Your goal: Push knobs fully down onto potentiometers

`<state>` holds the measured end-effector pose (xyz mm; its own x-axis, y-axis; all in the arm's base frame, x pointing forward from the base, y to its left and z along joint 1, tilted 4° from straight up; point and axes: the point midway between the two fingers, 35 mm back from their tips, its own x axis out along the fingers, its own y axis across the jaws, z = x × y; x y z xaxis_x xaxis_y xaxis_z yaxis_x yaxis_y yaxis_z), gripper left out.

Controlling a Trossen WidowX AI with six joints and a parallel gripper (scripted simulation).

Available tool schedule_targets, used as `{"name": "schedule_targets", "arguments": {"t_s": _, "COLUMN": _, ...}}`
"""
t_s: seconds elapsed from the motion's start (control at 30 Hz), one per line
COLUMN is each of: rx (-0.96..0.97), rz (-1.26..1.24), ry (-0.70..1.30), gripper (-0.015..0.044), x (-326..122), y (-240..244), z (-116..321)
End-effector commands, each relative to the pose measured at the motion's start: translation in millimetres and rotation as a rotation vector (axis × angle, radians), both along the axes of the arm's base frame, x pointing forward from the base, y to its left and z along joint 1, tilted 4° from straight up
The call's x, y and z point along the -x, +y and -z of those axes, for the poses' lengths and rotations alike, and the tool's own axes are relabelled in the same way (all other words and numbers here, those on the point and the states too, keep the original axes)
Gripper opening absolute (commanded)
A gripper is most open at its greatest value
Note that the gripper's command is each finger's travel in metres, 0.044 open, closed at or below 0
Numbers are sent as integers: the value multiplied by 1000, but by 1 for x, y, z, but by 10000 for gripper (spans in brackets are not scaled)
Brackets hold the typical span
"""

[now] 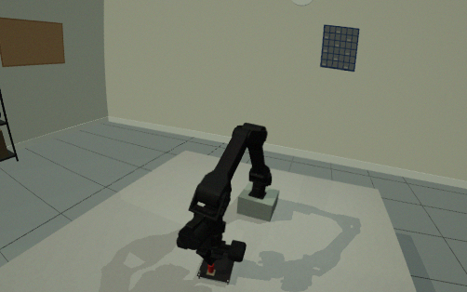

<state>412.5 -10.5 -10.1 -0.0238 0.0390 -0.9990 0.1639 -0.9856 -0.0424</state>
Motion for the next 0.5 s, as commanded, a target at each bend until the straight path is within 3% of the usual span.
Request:
{"name": "schedule_targets", "arguments": {"t_s": 0.0, "rx": 4, "rz": 4, "ry": 14, "gripper": 0, "x": 0, "y": 0, "z": 17}}
{"name": "schedule_targets", "arguments": {"t_s": 0.47, "rx": 4, "rz": 4, "ry": 14, "gripper": 0, "x": -1, "y": 0, "z": 5}}
